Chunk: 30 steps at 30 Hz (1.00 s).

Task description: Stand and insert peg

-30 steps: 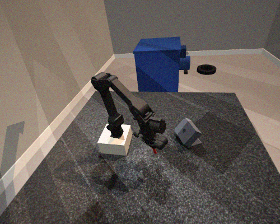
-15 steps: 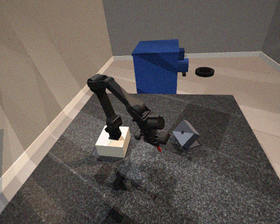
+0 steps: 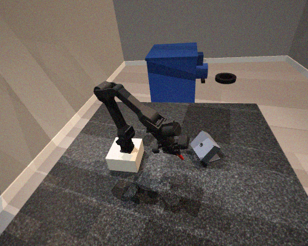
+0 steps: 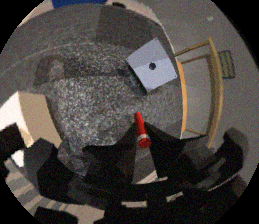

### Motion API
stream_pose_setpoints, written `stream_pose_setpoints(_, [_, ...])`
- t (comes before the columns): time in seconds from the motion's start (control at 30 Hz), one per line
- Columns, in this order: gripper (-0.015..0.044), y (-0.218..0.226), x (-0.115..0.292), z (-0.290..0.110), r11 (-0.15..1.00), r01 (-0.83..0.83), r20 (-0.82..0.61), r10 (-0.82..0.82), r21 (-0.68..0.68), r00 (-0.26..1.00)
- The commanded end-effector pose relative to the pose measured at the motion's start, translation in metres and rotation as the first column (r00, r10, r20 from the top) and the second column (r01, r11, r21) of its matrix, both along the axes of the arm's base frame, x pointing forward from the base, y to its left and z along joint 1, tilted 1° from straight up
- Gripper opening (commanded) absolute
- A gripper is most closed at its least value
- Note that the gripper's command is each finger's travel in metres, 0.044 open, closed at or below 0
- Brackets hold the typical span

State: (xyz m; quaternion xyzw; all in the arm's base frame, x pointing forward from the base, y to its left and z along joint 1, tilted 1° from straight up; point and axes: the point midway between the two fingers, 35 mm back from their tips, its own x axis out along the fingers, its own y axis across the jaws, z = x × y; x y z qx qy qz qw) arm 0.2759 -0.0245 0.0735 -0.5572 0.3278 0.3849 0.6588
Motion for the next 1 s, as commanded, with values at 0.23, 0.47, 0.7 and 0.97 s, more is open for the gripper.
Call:
stream_pose_setpoints(0.23, [0.0, 0.024, 0.007, 0.007, 0.986, -0.166, 0.126, 0.168, -0.029, 0.978])
stream_pose_setpoints(0.47, [0.0, 0.038, 0.01, 0.012, 0.964, -0.259, 0.2, 0.266, -0.059, 0.943])
stream_pose_setpoints(0.7, [0.0, 0.053, 0.012, 0.018, 0.933, -0.347, 0.271, 0.361, -0.098, 0.892])
stream_pose_setpoints(0.97, [0.0, 0.066, 0.012, 0.022, 0.899, -0.416, 0.329, 0.438, -0.138, 0.837])
